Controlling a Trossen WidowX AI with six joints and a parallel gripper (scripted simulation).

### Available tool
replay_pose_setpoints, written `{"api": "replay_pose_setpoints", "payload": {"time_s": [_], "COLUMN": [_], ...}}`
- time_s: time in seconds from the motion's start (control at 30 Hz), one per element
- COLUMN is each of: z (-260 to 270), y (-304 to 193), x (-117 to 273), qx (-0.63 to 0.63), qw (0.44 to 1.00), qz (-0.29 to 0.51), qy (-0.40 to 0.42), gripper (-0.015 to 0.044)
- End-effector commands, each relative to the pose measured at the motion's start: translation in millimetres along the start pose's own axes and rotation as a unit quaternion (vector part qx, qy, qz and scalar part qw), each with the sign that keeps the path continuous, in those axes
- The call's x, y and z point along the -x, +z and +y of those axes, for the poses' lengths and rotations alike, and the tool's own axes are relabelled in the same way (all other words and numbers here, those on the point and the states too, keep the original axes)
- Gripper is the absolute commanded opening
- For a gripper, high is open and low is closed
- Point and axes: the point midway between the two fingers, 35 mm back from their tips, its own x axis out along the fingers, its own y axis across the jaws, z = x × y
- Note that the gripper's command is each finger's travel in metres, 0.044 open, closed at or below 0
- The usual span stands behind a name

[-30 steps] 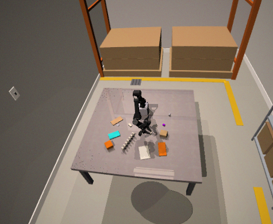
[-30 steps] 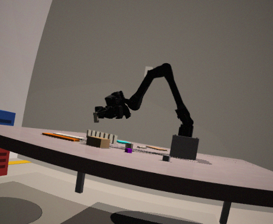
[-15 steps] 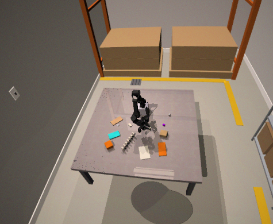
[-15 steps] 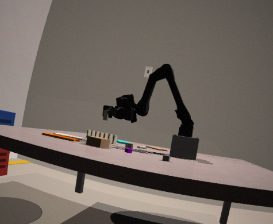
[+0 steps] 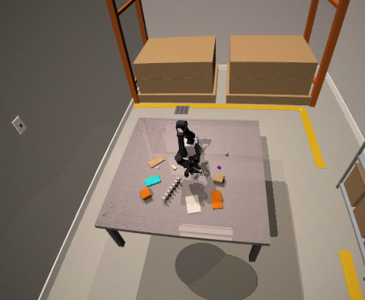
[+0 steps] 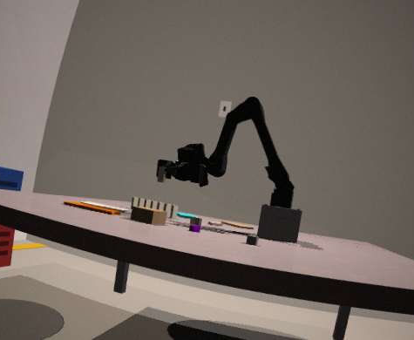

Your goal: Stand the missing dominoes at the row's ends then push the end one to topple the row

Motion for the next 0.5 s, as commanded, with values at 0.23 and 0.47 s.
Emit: {"api": "replay_pose_setpoints", "payload": {"time_s": [0.23,0.47], "z": [-3.3,-5.0], "y": [-22.2,-44.4], "x": [-4.8,-8.9], "qx": [-0.002,-0.001], "qw": [1.0,1.0], "qz": [-0.001,-0.001], "qy": [0.002,0.001], "gripper": [0.0107,0.0107]}}
